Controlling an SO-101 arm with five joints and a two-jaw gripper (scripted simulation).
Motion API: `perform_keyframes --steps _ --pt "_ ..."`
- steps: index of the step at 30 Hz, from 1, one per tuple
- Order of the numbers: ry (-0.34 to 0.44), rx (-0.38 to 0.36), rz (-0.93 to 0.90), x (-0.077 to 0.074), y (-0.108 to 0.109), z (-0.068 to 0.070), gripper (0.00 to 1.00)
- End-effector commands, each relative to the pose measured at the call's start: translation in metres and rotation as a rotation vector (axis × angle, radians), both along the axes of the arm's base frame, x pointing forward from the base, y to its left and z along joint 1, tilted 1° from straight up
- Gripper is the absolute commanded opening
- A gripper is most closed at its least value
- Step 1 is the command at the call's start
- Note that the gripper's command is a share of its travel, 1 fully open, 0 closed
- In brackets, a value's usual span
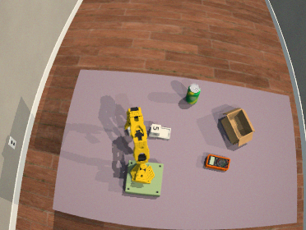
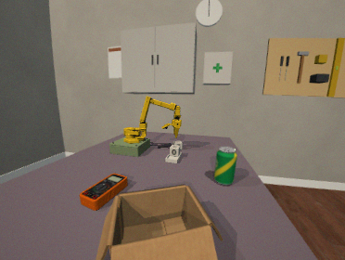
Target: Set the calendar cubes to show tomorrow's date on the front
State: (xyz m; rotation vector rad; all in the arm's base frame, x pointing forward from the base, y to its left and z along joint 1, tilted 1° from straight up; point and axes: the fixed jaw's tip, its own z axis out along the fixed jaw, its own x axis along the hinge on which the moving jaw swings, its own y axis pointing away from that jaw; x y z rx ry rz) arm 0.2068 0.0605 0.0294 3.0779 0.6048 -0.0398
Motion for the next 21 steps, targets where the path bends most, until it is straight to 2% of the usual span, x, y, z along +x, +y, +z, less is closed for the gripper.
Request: perform_keyframes --steps 1,21 --pt "-0.028 0.011 0.001 0.0035 0.0000 0.0071 0.36" --pt "-0.037 0.014 0.001 0.0042 0.0003 0.0089 0.36"
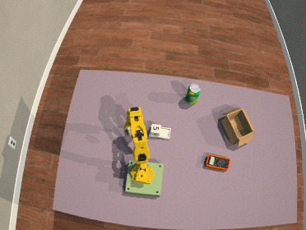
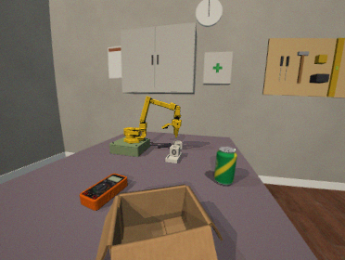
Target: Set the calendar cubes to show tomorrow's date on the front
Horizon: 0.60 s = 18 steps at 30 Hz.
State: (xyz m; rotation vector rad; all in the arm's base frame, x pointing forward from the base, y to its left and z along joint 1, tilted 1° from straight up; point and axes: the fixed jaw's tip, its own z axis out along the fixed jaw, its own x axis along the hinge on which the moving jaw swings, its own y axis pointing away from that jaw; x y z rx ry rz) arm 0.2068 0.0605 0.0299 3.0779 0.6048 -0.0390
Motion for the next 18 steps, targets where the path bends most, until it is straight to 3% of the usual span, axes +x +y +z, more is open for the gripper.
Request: perform_keyframes --steps 1,6,11,13,18 --pt "-0.044 0.016 0.001 0.005 0.000 0.010 0.36" --pt "-0.127 0.043 0.002 0.011 0.002 0.027 0.36" --pt "-0.265 0.088 0.002 0.017 0.005 0.056 0.35" --pt "-0.265 0.088 0.002 0.017 0.005 0.056 0.35" --pt "-0.403 0.134 0.002 0.020 0.005 0.085 0.35"
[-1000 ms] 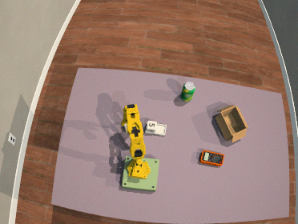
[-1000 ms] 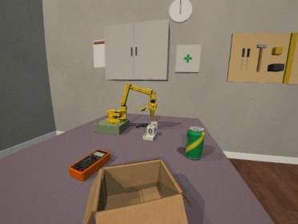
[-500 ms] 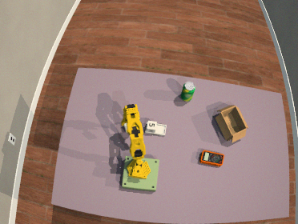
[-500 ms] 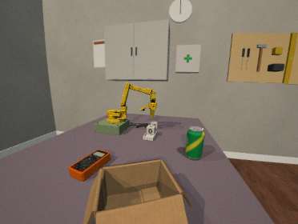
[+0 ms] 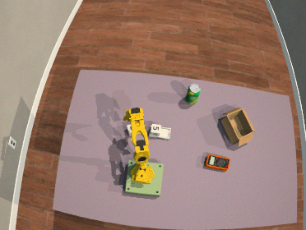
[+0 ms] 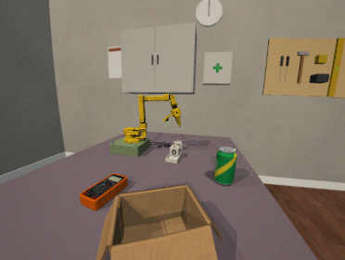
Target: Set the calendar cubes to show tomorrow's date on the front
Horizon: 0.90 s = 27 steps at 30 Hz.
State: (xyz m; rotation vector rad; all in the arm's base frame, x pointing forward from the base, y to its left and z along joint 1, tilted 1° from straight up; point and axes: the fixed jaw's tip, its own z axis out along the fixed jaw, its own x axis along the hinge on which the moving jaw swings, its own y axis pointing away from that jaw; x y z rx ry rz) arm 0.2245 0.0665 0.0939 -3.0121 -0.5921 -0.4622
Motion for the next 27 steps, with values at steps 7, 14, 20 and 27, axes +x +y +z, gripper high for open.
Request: perform_keyframes --steps 7,14,20,27 --pt "-0.189 0.061 0.001 0.001 -0.001 0.042 0.35" --pt "-0.193 0.062 0.001 0.001 -0.001 0.043 0.35" --pt "-0.192 0.065 -0.004 0.001 -0.001 0.043 0.35" --pt "-0.189 0.076 -0.031 0.001 0.000 0.043 0.35"
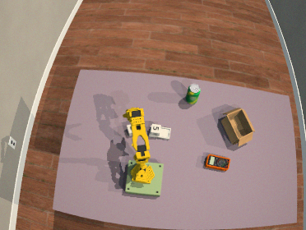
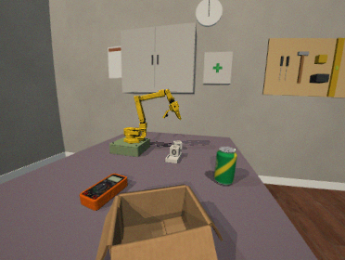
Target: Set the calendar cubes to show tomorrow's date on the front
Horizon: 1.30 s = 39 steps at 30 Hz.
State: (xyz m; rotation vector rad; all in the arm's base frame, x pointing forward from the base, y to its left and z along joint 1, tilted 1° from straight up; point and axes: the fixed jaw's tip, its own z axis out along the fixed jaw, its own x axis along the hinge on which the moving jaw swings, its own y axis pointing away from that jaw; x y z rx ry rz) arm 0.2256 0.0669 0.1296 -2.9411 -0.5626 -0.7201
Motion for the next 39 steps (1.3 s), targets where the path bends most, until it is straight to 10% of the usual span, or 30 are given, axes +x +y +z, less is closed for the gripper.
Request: perform_keyframes --steps 1,39 --pt "-0.024 0.019 -0.021 0.0002 -0.0008 0.0069 0.35" --pt "0.095 0.351 -0.647 -0.0027 0.0089 0.0005 0.35"
